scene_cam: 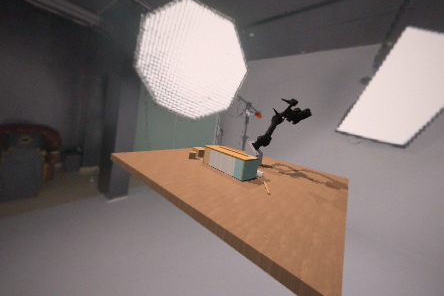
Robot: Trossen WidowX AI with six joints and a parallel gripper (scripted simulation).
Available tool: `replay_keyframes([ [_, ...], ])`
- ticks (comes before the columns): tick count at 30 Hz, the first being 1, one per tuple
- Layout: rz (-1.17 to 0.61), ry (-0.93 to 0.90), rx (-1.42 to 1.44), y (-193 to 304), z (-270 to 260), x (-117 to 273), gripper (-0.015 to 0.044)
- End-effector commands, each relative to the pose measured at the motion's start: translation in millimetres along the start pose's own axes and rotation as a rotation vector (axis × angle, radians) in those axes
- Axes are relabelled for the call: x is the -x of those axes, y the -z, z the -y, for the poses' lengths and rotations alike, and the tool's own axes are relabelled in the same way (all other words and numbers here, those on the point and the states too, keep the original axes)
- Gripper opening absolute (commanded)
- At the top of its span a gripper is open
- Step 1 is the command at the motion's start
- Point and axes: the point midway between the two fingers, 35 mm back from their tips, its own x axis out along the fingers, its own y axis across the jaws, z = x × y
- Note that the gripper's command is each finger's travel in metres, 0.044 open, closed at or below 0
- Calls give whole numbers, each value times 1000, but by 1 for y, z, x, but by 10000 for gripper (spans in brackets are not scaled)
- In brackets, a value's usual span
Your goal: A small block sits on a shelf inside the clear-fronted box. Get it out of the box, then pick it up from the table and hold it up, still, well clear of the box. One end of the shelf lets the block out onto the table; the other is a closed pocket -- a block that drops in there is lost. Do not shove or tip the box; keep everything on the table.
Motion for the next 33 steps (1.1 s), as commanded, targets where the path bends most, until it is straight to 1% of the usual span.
replay_keyframes([
  [1, 4, -7, 12, -3, -2, -1, 400],
  [4, 50, -115, 174, -36, -27, -9, 400],
  [9, 143, -404, 471, -87, -97, -32, 400],
  [12, 195, -602, 589, -103, -144, -44, 400],
  [16, 262, -879, 673, -111, -203, -55, 400],
  [22, 417, -1340, 657, -110, -285, -60, 400],
  [25, 529, -1567, 547, -108, -318, -59, 400],
  [27, 604, -1687, 440, -107, -334, -59, 400],
  [29, 632, -1727, 392, -107, -340, -59, 400],
  [33, 633, -1727, 391, -107, -340, -59, 400],
])
